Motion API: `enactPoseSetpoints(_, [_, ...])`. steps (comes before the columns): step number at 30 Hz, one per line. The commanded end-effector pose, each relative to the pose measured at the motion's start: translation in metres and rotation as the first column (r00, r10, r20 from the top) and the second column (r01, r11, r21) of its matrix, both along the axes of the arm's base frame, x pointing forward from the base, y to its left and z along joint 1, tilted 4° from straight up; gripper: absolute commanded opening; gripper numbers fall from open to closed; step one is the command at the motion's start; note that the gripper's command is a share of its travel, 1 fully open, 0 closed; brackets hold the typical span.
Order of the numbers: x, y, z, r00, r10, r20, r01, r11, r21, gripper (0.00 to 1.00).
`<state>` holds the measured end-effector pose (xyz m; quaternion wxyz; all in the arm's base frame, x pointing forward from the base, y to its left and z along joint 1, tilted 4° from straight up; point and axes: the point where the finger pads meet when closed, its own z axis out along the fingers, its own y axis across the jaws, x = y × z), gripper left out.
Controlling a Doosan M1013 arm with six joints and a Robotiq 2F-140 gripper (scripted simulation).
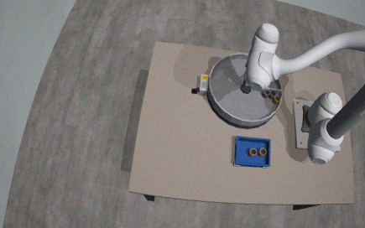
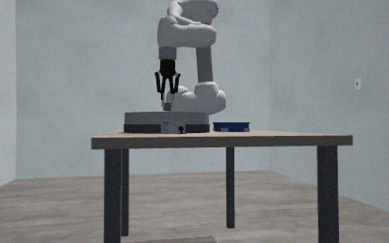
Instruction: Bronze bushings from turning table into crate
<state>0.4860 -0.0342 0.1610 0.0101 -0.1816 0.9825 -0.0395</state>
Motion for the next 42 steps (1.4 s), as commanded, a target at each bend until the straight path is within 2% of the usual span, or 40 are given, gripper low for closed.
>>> enactPoseSetpoints(1, [-0.003, 0.001, -0.006, 1.0, 0.0, -0.008, 0.0, 1.0, 0.007, 0.0])
enactPoseSetpoints(42, [-0.013, 0.002, -0.014, 1.0, 0.0, -0.008, 0.0, 1.0, 0.007, 0.0])
